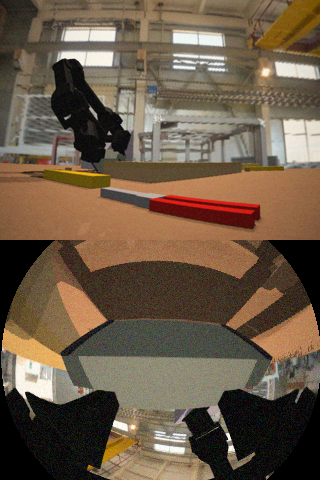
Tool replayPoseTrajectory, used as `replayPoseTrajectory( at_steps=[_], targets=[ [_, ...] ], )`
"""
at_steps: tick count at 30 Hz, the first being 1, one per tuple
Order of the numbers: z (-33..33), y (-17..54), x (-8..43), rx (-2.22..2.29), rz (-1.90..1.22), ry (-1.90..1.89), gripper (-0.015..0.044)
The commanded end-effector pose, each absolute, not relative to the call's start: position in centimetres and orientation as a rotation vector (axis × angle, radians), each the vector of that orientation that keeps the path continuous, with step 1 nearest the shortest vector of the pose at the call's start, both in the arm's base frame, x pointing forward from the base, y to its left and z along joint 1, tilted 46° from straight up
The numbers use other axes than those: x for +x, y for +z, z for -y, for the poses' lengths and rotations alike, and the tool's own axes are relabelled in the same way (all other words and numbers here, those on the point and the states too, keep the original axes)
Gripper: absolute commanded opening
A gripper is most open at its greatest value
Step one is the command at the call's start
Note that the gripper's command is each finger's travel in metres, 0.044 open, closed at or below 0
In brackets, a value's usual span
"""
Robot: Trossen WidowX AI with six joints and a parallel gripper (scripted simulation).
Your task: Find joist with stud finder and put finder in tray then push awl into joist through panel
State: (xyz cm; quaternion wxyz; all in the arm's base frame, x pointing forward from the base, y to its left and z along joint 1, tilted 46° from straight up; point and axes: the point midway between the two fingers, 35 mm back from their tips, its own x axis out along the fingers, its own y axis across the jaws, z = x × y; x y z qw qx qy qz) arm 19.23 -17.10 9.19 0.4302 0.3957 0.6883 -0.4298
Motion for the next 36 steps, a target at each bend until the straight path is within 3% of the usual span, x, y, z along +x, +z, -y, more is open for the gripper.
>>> replayPoseTrajectory(
  at_steps=[1,36],
  targets=[
    [17.46,9.1,19.33,0.98,-1.703,-1.079,0.0378],
    [17.66,9.3,19.44,0.98,-1.703,-1.079,0.0378]
  ],
)
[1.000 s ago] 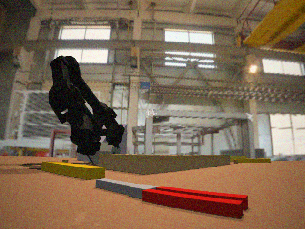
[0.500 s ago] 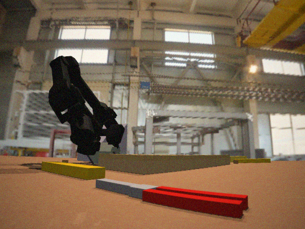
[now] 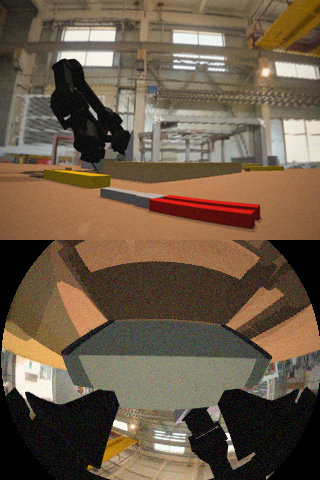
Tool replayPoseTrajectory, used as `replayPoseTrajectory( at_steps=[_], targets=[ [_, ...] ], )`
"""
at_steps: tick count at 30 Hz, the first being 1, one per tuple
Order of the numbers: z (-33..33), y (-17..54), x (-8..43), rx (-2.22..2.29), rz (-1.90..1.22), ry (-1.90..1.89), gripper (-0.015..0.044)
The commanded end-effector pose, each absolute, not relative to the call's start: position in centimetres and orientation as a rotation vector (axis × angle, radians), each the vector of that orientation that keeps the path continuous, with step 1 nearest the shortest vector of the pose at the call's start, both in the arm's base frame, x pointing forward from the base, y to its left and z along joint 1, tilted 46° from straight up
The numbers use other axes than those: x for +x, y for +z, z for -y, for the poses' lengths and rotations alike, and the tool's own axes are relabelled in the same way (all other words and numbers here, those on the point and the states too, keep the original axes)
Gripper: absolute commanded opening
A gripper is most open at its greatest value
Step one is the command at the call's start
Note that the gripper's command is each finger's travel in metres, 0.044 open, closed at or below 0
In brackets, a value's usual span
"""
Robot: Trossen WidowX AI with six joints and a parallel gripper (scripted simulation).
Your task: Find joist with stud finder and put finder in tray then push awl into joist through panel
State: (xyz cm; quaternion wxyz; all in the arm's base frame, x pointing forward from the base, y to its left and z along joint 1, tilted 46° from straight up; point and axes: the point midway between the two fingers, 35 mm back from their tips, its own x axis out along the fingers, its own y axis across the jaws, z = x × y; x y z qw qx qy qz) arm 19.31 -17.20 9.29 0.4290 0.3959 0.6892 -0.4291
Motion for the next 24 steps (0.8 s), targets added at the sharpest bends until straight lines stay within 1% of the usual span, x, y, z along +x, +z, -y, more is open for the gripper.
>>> replayPoseTrajectory(
  at_steps=[1,24],
  targets=[
    [17.66,9.3,19.44,0.98,-1.703,-1.079,0.0378],
    [17.23,9.33,19.32,0.989,-1.719,-1.071,0.0378]
  ],
)
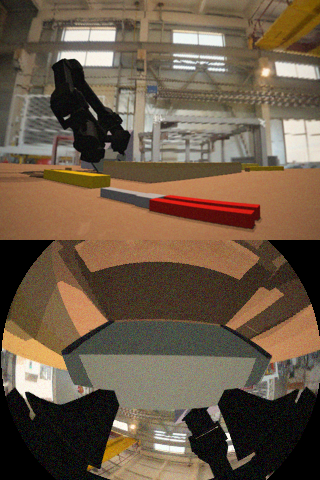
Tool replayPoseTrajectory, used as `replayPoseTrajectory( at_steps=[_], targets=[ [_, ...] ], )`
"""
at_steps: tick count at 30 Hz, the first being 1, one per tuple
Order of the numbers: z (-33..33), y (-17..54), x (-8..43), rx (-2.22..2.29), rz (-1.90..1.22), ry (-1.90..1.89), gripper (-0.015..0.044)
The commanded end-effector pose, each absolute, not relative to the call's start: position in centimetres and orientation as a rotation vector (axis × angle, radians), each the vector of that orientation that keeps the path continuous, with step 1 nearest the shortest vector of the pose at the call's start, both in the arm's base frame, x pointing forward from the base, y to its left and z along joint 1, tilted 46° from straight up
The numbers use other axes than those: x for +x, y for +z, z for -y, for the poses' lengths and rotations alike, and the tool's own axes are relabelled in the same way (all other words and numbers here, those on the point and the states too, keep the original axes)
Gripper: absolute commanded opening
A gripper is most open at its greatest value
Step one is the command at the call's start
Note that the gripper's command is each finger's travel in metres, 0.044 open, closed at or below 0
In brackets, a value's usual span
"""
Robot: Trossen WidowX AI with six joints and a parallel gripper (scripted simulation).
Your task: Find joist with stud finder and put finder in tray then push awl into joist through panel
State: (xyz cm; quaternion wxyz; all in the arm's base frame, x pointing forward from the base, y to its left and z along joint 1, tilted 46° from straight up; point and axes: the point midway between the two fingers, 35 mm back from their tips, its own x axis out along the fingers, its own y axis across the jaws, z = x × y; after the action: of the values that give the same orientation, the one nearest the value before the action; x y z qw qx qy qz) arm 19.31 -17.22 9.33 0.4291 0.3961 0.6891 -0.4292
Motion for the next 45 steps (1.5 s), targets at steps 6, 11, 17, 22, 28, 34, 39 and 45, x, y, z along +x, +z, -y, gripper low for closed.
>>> replayPoseTrajectory(
  at_steps=[6,11,17,22,28,34,39,45],
  targets=[
    [17.2,9.3,19.3,0.989,-1.72,-1.071,0.044],
    [17.2,9.3,19.3,0.989,-1.72,-1.071,0.044],
    [17.2,9.4,19.3,0.989,-1.72,-1.071,0.044],
    [17.3,9.7,19.4,0.988,-1.72,-1.07,0.044],
    [17.4,10.3,19.7,0.986,-1.719,-1.069,0.044],
    [17.5,10.9,19.9,0.985,-1.719,-1.068,0.044],
    [17.6,11.4,20.0,0.983,-1.719,-1.067,0.044],
    [17.3,12.2,20.2,0.981,-1.706,-1.065,0.044]
  ],
)
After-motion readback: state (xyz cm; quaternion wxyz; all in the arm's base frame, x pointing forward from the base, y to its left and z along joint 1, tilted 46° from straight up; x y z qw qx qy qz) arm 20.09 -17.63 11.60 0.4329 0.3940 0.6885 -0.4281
